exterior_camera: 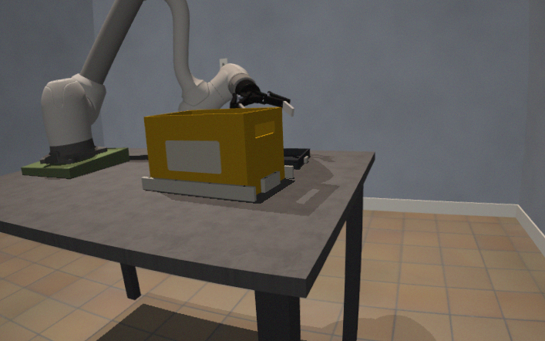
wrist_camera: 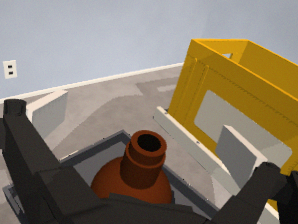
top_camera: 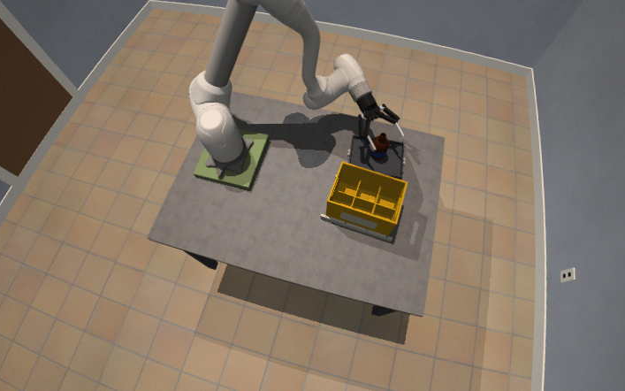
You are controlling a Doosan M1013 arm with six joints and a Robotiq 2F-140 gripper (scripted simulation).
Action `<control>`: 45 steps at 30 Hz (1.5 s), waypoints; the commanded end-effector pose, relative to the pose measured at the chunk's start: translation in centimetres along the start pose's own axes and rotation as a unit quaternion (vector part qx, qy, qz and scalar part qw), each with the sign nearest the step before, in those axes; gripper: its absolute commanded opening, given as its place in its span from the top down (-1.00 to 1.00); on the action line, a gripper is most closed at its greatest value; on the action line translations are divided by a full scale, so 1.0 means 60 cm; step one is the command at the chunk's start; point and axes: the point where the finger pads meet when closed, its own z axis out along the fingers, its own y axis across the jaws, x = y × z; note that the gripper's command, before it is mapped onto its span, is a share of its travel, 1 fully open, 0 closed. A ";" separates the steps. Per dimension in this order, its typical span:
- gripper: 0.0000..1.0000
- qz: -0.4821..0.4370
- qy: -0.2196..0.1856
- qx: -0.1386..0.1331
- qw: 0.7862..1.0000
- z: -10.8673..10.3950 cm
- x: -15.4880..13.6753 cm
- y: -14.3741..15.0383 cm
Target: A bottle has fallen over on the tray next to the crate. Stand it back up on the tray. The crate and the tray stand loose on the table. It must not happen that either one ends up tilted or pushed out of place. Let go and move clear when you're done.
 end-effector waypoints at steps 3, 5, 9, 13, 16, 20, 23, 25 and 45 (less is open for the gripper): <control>-1.00 -0.001 0.000 0.001 1.000 0.002 -0.002 0.000; -1.00 -0.001 0.000 0.001 1.000 0.002 -0.002 0.000; -1.00 -0.001 0.000 0.001 1.000 0.002 -0.001 0.000; -1.00 -0.001 0.000 0.001 1.000 0.000 0.003 0.000; -1.00 -0.001 0.000 0.001 1.000 -0.001 0.007 0.000; -1.00 -0.001 0.000 0.001 1.000 -0.004 0.015 0.000; -1.00 -0.001 0.000 0.001 1.000 -0.005 0.017 0.000; -1.00 -0.001 0.000 0.001 1.000 -0.007 0.023 0.000; -1.00 -0.001 0.000 0.001 1.000 -0.030 0.086 0.000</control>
